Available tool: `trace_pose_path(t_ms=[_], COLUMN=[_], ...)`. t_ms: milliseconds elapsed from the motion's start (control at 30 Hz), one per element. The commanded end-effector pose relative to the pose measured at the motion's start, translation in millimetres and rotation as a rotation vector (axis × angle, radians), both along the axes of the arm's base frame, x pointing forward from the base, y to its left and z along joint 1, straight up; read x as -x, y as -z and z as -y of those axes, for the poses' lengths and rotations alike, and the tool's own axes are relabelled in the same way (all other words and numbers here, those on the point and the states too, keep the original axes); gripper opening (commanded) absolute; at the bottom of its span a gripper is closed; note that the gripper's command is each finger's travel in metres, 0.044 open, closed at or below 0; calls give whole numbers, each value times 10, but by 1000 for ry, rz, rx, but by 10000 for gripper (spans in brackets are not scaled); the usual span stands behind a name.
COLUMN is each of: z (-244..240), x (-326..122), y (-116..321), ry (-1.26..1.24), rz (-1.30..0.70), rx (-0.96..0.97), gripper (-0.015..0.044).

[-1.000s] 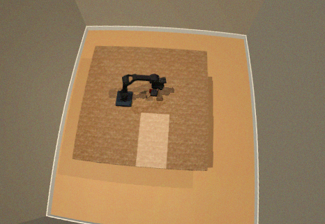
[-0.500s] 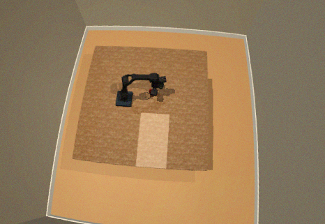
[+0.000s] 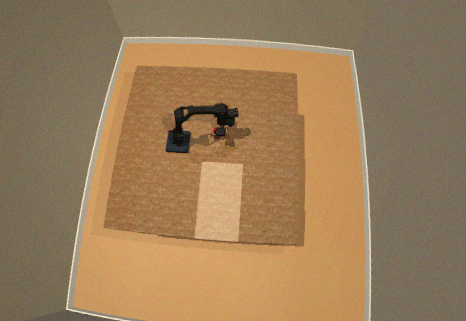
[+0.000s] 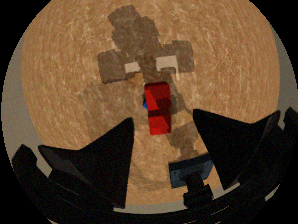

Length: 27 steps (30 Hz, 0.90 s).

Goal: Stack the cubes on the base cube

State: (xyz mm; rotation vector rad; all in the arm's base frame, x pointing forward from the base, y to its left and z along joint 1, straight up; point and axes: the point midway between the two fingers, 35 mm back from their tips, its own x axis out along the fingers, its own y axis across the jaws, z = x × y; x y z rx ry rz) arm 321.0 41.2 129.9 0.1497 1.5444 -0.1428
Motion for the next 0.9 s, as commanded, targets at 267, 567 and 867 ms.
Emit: trace_pose_path(t_ms=[267,567,867], z=[-520,-1260,-1260], x=[143,539,539], y=[-47,-62,-62], ry=[0,0,0], rz=[0,-4,-4], rx=[-6,-14,-14], gripper=[400,400,400])
